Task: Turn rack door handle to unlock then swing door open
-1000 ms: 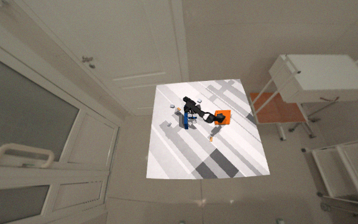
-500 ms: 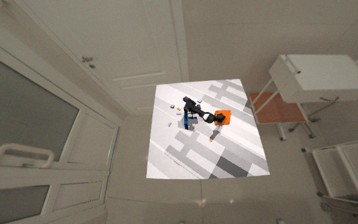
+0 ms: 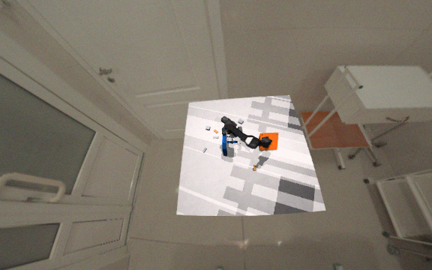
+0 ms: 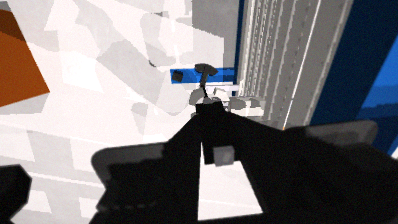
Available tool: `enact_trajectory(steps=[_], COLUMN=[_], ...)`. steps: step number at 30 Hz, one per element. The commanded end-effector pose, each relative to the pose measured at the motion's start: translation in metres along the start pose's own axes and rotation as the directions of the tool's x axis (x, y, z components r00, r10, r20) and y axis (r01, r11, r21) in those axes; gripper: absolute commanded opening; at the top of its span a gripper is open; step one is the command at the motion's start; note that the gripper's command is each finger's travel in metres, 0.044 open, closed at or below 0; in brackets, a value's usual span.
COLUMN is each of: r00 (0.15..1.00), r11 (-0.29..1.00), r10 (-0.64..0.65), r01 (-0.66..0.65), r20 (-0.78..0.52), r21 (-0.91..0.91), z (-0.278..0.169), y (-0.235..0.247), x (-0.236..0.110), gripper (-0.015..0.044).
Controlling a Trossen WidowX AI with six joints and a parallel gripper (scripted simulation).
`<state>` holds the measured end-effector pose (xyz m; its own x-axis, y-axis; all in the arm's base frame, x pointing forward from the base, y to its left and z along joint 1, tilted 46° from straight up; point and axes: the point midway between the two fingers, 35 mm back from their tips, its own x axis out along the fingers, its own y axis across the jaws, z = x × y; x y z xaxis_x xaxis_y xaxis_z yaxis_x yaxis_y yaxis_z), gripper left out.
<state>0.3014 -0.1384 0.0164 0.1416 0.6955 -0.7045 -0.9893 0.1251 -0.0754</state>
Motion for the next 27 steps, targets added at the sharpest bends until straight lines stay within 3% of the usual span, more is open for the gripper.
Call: enact_trajectory(steps=[1, 27], r00=[1.000, 1.000], r11=[0.996, 0.798], r10=[0.005, 0.007], r01=[-0.005, -0.010], r20=[0.006, 0.007], r21=[0.091, 0.603], z=[0.003, 0.032], y=[0.006, 0.047], x=[0.000, 0.000], gripper=[0.0010, 0.0010])
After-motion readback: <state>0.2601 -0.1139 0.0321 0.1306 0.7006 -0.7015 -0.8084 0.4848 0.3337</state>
